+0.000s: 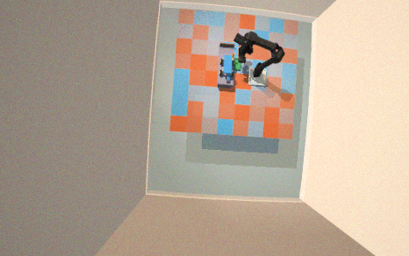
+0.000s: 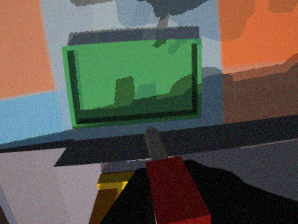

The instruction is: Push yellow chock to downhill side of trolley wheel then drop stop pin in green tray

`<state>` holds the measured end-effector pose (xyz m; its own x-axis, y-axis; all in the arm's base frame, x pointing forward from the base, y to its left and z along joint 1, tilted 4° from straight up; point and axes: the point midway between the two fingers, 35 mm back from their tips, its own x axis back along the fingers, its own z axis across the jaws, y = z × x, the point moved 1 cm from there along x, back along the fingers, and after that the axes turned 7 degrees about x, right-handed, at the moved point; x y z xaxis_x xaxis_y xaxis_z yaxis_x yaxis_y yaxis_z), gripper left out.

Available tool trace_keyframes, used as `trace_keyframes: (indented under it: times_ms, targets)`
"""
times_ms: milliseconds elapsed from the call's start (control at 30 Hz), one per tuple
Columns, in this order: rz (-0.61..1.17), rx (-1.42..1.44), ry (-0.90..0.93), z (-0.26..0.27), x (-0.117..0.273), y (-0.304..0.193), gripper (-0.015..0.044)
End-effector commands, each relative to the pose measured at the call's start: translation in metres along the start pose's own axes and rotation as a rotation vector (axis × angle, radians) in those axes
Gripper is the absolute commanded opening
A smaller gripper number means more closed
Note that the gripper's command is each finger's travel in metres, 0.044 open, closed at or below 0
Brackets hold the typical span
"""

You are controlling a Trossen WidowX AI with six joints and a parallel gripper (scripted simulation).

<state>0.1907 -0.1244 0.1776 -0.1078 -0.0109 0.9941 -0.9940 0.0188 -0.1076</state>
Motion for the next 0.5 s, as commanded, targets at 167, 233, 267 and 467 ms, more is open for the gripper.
trace_keyframes:
  times_ms: [167,233,267,467]
  targets:
    - [-0.009,-0.064,0.012,-0.001,-0.013,0.012,0.0000]
    - [-0.012,-0.081,0.014,-0.002,-0.018,0.016,0.0000]
    - [-0.013,-0.086,0.015,-0.002,-0.019,0.018,0.0000]
    - [-0.017,-0.087,0.029,-0.002,-0.021,0.018,0.0000]
